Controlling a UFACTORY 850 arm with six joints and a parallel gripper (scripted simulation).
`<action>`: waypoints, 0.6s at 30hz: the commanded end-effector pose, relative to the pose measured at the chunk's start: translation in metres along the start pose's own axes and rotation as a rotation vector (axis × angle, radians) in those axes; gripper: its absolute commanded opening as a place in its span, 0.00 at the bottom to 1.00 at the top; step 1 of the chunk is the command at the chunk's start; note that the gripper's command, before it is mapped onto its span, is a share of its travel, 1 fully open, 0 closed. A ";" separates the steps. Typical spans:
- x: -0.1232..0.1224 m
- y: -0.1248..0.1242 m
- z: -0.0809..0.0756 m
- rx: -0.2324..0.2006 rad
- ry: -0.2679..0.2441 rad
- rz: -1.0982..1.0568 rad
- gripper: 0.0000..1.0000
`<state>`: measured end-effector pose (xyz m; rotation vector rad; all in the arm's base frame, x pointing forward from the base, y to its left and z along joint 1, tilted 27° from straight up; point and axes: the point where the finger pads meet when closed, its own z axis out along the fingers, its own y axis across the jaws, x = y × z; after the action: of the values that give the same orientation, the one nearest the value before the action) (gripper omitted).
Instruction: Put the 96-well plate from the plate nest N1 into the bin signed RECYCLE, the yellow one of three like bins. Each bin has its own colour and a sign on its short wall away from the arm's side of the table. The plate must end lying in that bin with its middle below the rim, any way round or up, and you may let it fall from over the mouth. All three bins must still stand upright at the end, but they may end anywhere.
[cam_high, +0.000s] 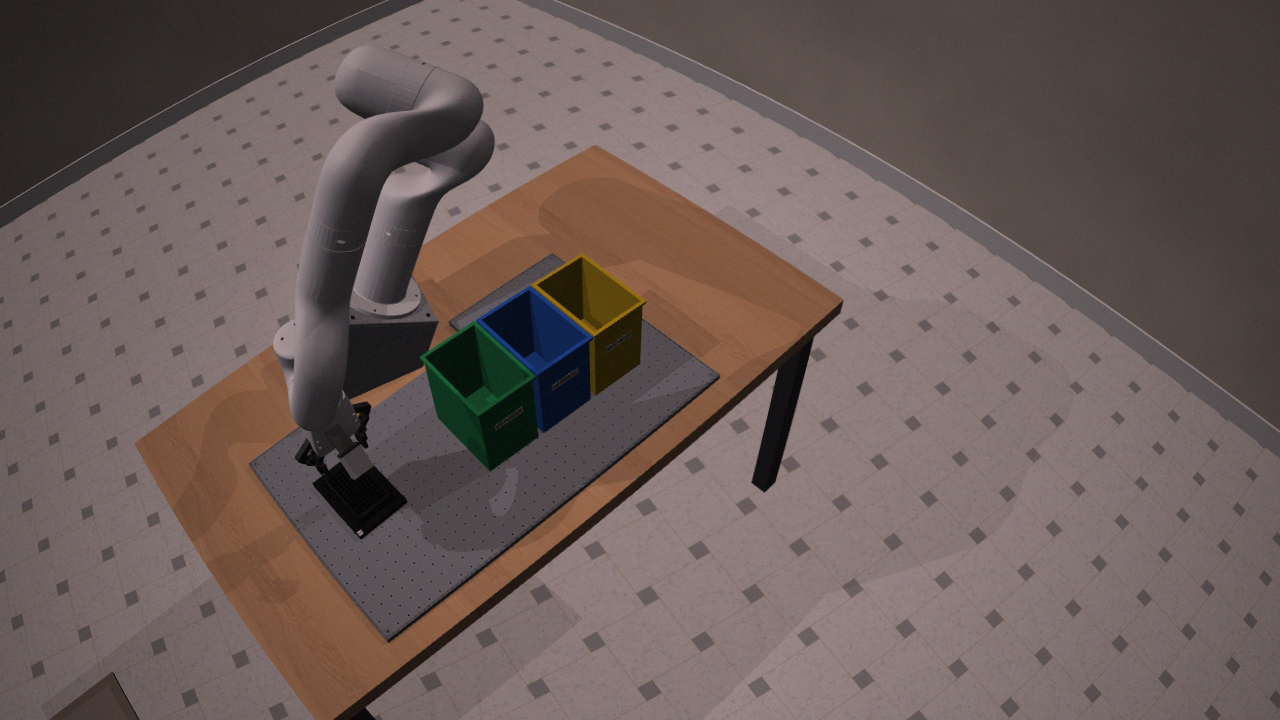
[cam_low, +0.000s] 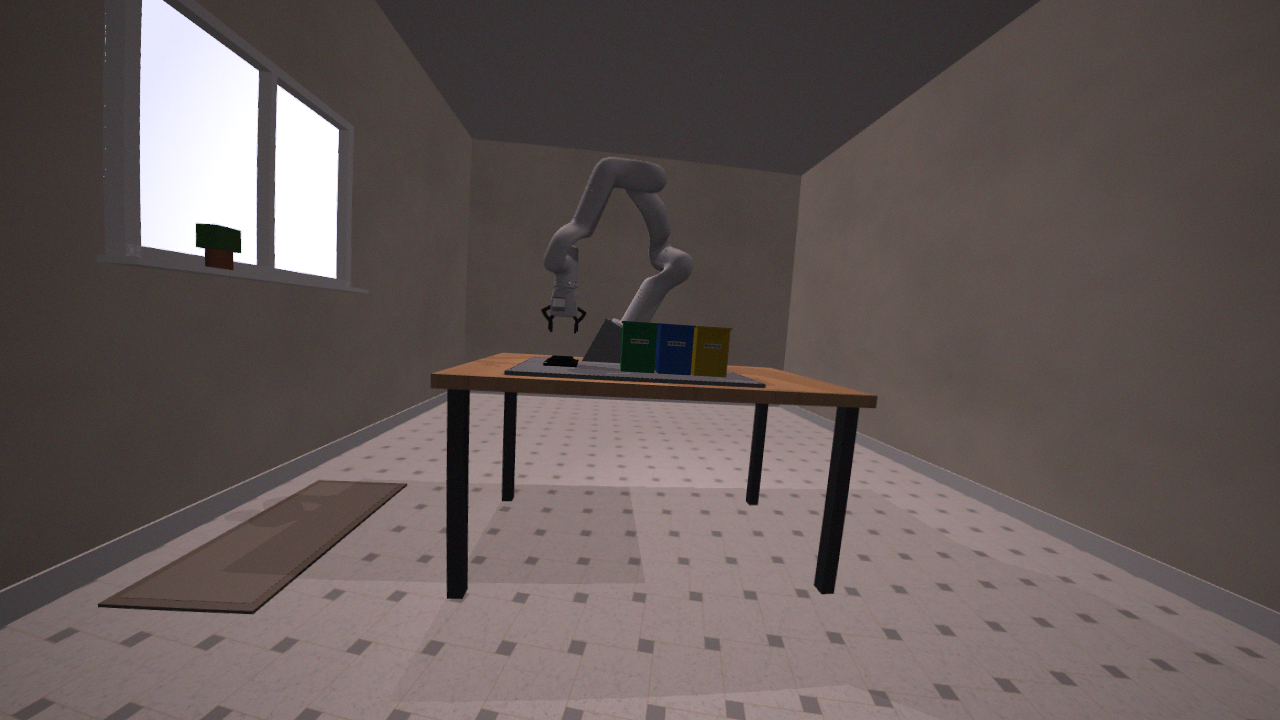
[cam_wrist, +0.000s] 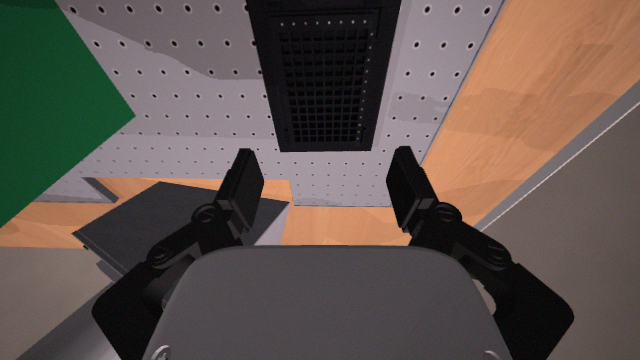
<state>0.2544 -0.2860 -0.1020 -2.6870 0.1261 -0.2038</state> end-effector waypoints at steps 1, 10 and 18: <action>0.001 0.001 0.008 -0.002 0.002 0.000 1.00; 0.001 0.001 0.020 -0.002 0.002 0.000 1.00; 0.001 0.001 0.033 -0.002 0.002 0.000 1.00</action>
<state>0.2588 -0.2748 -0.1258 -2.6868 0.1260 -0.2037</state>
